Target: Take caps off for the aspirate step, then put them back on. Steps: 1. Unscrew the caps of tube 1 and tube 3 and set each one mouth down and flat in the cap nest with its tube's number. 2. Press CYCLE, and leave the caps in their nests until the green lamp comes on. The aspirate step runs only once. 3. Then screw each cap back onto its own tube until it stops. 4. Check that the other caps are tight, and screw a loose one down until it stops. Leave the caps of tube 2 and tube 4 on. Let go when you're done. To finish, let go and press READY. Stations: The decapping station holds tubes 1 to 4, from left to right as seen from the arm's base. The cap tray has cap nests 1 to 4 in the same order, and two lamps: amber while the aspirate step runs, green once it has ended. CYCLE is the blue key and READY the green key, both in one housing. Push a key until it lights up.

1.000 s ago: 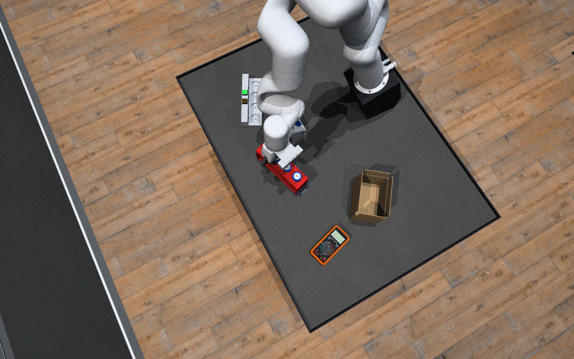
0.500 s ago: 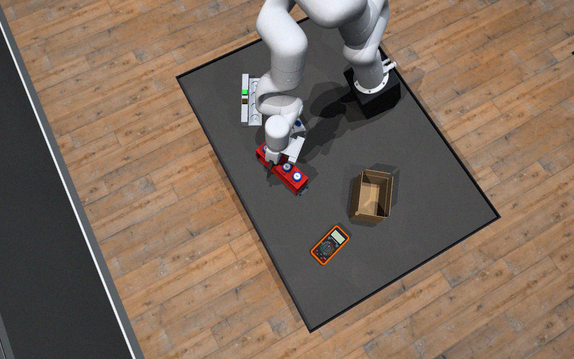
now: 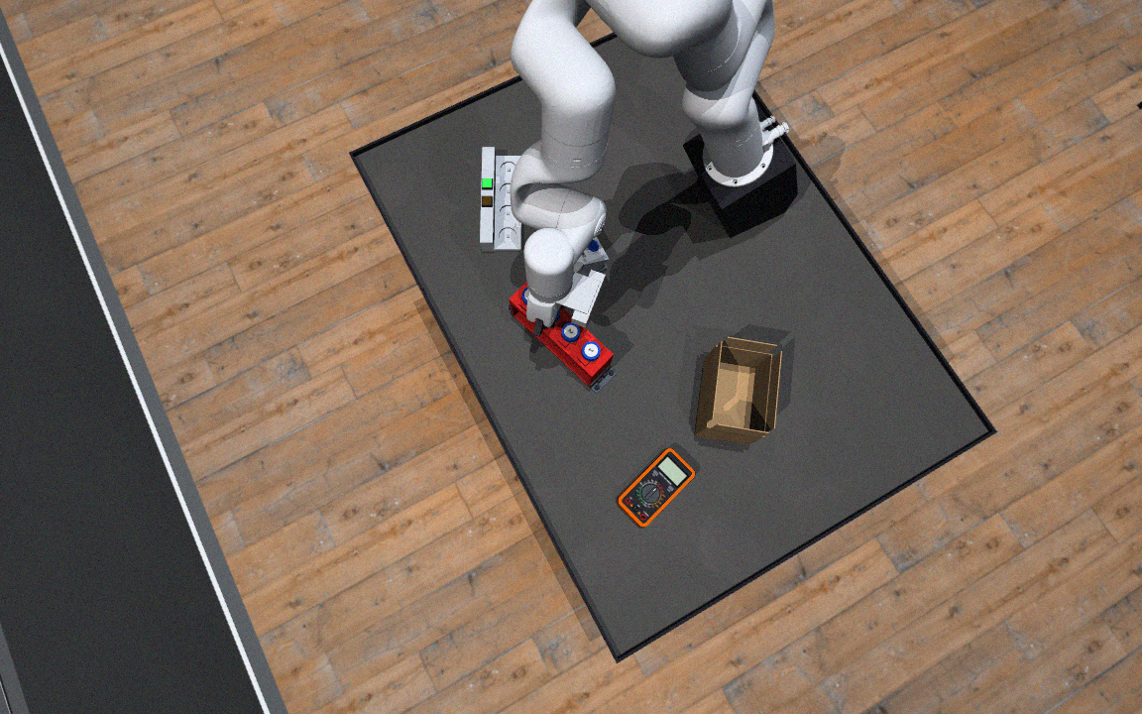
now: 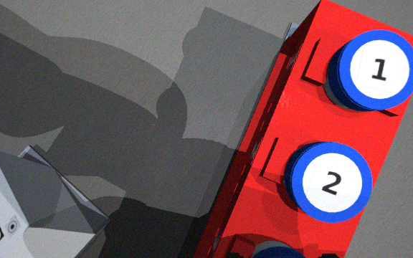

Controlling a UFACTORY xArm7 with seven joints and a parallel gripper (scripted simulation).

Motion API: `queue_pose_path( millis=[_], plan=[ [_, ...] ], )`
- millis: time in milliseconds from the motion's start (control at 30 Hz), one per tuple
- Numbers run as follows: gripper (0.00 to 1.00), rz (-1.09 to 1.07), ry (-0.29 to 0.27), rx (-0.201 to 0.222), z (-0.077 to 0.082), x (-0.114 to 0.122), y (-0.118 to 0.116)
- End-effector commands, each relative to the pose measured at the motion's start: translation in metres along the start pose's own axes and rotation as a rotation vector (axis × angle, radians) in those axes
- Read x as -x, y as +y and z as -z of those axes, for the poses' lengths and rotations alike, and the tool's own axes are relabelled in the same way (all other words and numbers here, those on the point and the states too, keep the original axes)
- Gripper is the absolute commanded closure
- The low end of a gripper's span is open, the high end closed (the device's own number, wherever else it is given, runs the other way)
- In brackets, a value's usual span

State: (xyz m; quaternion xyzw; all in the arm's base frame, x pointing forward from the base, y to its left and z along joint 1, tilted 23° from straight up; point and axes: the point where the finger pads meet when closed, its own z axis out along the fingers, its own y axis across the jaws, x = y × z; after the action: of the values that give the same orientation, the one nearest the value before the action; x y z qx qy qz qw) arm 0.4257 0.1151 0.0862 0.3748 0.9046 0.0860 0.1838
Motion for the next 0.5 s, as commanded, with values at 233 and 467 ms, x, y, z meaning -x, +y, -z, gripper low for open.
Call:
queue_pose_path(
  millis=[233,467],
  plan=[
    [1.0,-0.233,-0.001,0.002,0.0002,0.0006,0.0008],
    [1.0,-0.466,0.0,0.002,0.0,0.0006,0.0008]
  ],
)
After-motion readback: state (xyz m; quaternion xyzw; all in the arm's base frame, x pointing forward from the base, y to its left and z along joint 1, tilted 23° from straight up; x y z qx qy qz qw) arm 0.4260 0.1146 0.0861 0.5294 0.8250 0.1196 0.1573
